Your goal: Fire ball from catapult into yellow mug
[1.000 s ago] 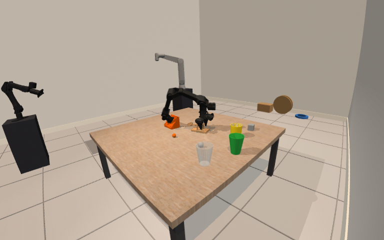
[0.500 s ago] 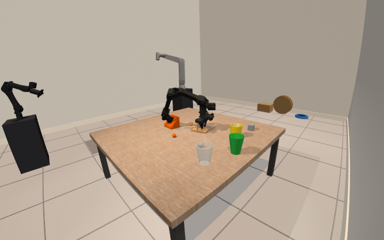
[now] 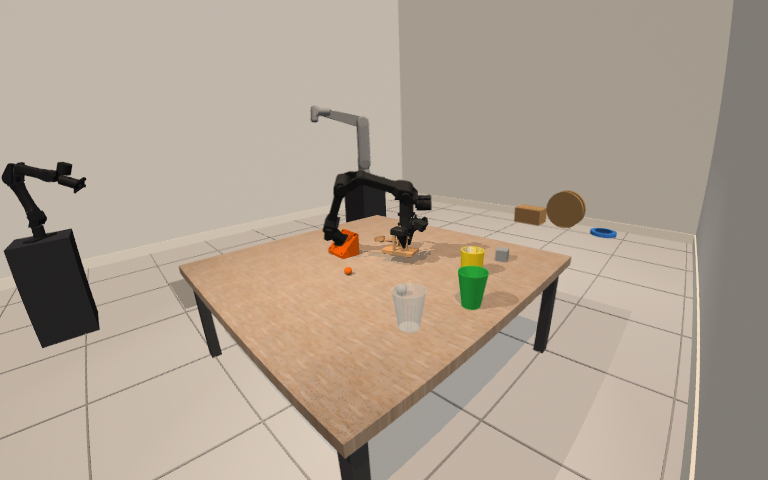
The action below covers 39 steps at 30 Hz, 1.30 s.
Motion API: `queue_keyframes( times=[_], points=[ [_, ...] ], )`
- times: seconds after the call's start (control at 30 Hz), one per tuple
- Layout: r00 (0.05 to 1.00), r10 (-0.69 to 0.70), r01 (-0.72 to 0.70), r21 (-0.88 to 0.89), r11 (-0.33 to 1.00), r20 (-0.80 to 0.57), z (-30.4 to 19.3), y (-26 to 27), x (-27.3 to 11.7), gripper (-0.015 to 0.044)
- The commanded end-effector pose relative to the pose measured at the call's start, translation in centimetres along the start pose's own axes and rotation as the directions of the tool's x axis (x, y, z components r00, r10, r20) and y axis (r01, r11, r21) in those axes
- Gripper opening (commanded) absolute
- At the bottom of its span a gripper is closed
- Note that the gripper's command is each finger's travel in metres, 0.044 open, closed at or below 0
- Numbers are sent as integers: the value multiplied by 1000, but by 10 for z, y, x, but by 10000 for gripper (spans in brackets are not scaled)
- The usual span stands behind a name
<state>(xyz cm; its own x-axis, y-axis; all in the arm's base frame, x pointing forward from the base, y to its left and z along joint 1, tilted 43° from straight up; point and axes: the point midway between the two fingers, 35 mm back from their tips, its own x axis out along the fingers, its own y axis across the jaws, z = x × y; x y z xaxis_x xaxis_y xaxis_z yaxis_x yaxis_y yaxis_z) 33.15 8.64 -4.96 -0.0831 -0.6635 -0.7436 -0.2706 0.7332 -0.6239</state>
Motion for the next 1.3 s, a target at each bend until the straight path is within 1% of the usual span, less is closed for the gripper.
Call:
queue_keyframes(
  times=[0.0,1.0,1.2,1.27],
  points=[
    [1000,9,-9,12,1000,11,2,-2,-6,0],
    [1000,3,-3,5,1000,7,2,-1,43,0],
    [1000,8,-8,16,1000,5,3,-3,40,0],
    [1000,8,-8,16,1000,5,3,-3,40,52]
  ],
)
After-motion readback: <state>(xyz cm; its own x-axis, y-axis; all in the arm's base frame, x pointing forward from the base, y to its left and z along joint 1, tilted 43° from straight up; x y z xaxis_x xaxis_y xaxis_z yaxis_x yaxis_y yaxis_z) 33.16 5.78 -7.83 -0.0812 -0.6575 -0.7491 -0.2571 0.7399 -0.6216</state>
